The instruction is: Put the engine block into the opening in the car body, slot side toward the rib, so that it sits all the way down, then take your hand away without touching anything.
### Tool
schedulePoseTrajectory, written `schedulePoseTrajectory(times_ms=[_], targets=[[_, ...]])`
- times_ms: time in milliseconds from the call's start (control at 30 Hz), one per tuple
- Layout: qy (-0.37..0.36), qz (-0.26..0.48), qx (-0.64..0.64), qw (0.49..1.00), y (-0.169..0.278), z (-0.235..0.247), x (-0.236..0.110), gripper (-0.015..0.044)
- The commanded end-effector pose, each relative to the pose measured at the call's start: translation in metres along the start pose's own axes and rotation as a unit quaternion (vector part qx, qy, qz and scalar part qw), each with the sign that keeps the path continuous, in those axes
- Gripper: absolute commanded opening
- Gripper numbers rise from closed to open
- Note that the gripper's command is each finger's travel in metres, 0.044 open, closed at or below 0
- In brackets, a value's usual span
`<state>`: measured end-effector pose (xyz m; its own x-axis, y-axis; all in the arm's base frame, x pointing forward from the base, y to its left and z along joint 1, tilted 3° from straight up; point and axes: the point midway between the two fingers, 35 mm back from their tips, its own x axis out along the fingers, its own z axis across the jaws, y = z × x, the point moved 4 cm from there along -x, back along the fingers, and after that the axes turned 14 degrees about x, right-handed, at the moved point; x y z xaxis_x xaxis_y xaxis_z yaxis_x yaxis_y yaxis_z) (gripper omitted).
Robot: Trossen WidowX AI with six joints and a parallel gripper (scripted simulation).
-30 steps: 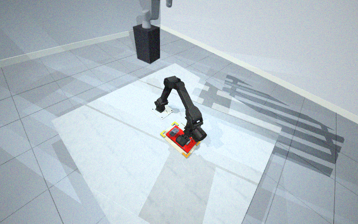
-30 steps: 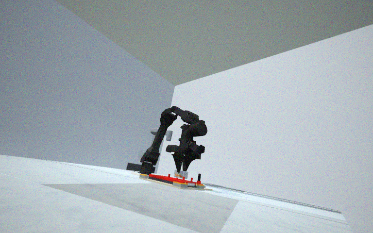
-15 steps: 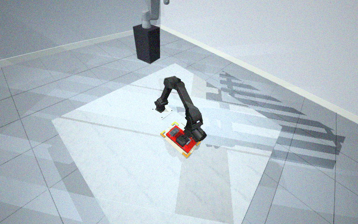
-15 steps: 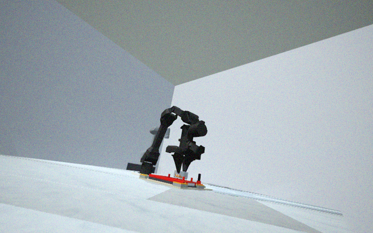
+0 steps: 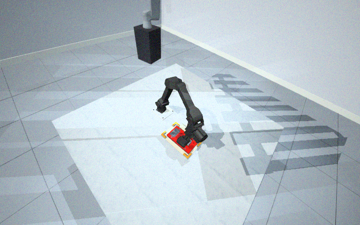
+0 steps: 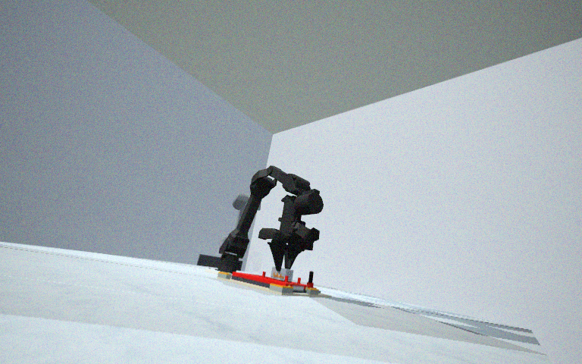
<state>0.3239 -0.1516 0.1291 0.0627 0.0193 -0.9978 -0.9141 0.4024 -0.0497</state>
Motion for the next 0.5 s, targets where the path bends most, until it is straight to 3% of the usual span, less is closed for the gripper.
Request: schedulePoseTrajectory(times_ms=[0,467], targets=[[-0.002,0.0,0.001,1.0,0.0,0.0004,0.0017,0.016],[-0.002,0.0,0.0,1.0,-0.0001,0.0004,0.0037,0.016]])
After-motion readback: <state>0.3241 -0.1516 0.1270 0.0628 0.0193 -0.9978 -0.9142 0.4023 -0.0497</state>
